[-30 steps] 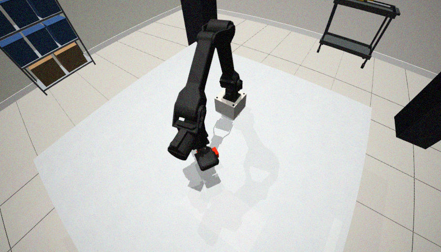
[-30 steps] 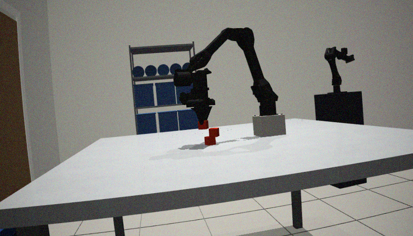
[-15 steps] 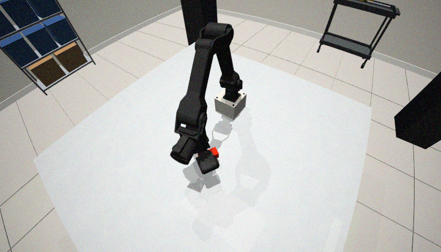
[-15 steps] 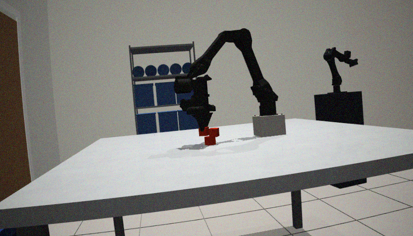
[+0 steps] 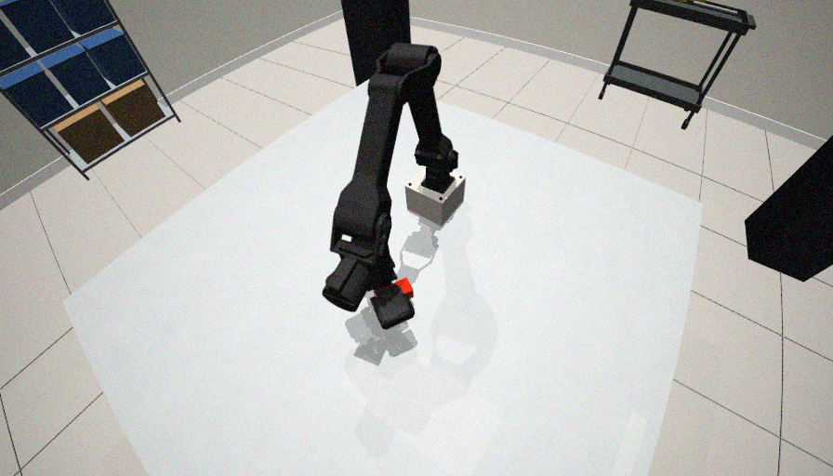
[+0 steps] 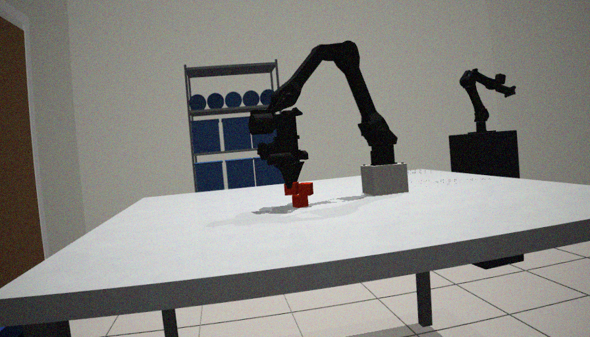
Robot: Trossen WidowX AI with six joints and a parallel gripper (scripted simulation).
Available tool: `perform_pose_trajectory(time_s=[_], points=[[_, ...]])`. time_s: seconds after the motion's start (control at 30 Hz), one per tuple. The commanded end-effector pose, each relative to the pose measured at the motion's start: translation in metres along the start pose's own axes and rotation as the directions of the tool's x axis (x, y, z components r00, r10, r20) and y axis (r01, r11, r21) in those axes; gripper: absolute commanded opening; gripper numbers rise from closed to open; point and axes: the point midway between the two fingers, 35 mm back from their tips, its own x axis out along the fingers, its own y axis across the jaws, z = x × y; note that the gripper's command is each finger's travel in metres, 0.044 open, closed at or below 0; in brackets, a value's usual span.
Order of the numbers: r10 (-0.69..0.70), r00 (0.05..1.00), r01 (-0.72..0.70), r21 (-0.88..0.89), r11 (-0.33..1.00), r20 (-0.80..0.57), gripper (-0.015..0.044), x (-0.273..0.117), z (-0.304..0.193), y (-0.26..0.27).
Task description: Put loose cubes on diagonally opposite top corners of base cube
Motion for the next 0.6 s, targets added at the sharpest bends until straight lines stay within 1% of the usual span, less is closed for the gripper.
perform_pose_trajectory(time_s=[0.0, 0.5, 0.57], points=[[-0.001, 1.000, 0.001, -0.005, 1.000, -0.005, 0.0105, 0.0018, -0.0007, -0.0003], [-0.001, 1.000, 0.001, -0.005, 1.000, -0.005, 0.0105, 0.0018, -0.0007, -0.0003], [-0.001, 1.000, 0.001, -0.005, 1.000, -0.005, 0.0157, 0.0018, -0.0007, -0.0003]])
